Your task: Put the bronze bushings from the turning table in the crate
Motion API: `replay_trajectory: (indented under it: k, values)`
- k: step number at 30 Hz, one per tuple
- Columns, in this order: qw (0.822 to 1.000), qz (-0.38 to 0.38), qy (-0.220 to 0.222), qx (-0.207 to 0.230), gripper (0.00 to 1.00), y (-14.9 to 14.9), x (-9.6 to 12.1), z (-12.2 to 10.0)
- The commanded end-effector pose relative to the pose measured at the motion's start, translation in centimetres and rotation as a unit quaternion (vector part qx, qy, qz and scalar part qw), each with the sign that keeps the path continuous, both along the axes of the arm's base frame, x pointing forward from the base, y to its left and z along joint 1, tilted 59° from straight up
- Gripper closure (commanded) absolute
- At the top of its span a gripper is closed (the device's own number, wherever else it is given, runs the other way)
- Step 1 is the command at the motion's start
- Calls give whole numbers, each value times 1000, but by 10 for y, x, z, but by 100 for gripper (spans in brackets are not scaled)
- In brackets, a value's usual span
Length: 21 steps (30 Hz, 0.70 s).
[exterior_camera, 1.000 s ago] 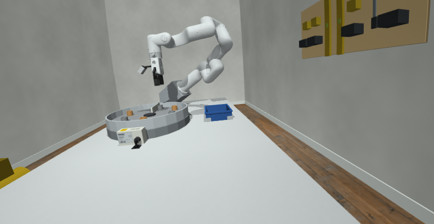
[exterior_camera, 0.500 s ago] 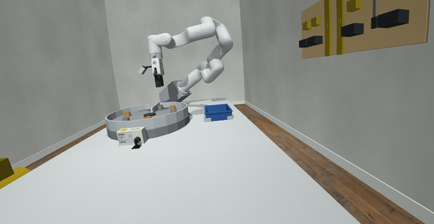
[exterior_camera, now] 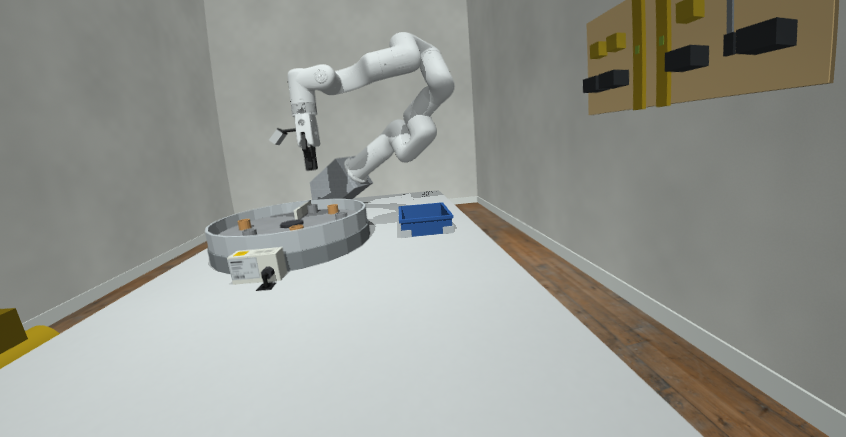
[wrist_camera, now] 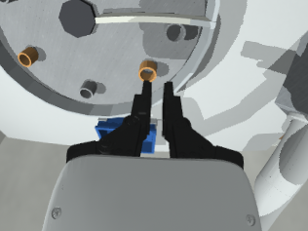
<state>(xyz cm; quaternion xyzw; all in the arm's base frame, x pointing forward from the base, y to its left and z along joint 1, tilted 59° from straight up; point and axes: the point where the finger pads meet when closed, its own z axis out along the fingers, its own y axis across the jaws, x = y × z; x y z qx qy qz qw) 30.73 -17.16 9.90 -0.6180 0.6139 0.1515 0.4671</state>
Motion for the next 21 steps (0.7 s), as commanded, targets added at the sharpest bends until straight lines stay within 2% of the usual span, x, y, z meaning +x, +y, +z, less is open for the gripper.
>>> replay_trajectory:
  k: [1,21]
  values:
    - [1000,-2,0,-1,88,-2,0,0]
    - [1000,-2,0,-1,87,-2,0,0]
